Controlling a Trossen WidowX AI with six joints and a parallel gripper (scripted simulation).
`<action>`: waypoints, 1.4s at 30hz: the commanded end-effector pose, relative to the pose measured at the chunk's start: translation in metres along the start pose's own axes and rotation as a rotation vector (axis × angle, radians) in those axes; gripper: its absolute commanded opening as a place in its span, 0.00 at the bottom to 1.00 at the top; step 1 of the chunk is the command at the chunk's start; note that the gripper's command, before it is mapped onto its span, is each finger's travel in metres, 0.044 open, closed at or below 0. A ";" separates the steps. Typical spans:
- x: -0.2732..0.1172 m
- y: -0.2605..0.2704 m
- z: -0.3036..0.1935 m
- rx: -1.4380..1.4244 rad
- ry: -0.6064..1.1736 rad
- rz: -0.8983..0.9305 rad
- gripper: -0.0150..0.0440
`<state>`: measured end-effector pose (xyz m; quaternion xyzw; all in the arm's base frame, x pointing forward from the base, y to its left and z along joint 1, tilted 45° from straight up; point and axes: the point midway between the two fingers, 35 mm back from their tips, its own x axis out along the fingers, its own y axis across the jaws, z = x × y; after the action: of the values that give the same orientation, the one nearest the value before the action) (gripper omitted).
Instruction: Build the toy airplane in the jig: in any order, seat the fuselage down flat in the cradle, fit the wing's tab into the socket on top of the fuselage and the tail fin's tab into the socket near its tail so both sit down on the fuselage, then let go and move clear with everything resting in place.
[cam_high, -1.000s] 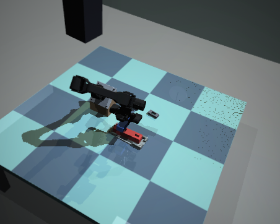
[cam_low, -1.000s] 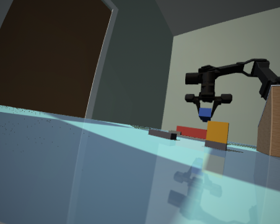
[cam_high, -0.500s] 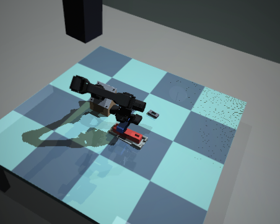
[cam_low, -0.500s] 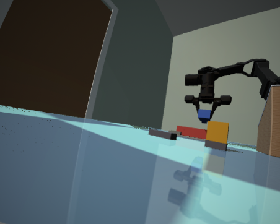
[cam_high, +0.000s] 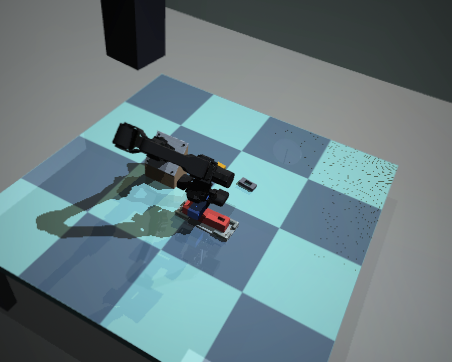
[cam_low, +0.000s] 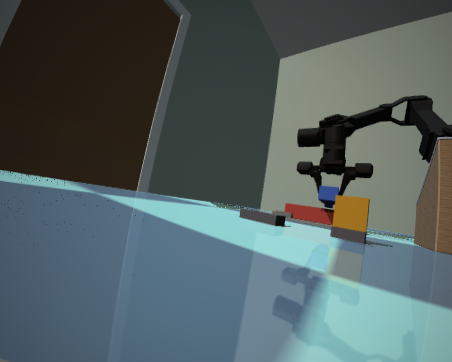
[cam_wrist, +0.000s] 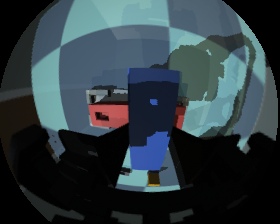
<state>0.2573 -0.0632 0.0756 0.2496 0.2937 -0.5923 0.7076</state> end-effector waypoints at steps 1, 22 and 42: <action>0.006 -0.001 0.000 -0.006 -0.006 -0.001 0.58; 0.009 -0.001 0.000 0.000 -0.002 -0.002 0.53; -0.026 0.003 -0.002 -0.003 0.006 -0.001 1.00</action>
<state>0.2530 -0.0624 0.0762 0.2438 0.2982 -0.5990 0.7020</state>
